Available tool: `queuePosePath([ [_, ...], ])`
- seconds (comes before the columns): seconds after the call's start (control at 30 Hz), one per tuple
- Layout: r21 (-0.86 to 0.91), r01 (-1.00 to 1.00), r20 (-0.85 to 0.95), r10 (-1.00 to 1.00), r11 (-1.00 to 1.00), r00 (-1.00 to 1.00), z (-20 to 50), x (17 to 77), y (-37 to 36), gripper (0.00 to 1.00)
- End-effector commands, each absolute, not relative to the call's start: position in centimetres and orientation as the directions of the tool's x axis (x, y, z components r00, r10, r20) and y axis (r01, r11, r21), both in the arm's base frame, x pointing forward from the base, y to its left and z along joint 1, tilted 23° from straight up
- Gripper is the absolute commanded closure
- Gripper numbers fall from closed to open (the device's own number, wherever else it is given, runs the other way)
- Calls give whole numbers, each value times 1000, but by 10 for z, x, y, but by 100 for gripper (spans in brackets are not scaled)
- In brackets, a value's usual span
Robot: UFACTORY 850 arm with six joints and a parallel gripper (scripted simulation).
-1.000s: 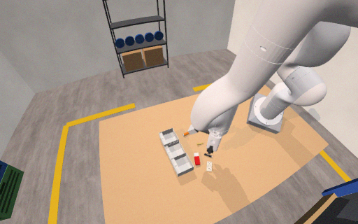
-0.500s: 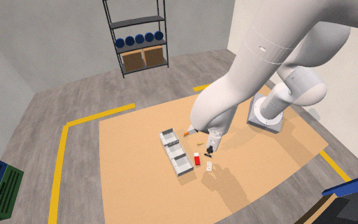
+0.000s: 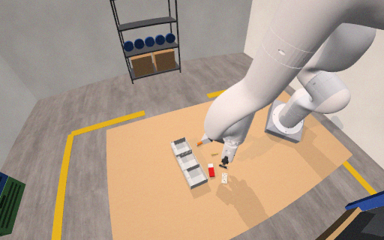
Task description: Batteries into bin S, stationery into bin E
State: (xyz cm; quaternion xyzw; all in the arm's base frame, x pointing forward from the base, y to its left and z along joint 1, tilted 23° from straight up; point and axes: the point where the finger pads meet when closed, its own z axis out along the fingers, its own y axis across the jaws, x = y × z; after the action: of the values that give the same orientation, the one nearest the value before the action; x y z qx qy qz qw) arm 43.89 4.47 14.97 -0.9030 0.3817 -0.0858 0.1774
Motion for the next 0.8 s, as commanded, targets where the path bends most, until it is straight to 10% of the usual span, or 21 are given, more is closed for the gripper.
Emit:
queuePosePath([
  [0.0, -387, -659, 20, -720, -646, 694, 143, 442, 47, 77],
  [0.77, -387, -659, 20, -720, -645, 694, 96, 457, 60, 77],
])
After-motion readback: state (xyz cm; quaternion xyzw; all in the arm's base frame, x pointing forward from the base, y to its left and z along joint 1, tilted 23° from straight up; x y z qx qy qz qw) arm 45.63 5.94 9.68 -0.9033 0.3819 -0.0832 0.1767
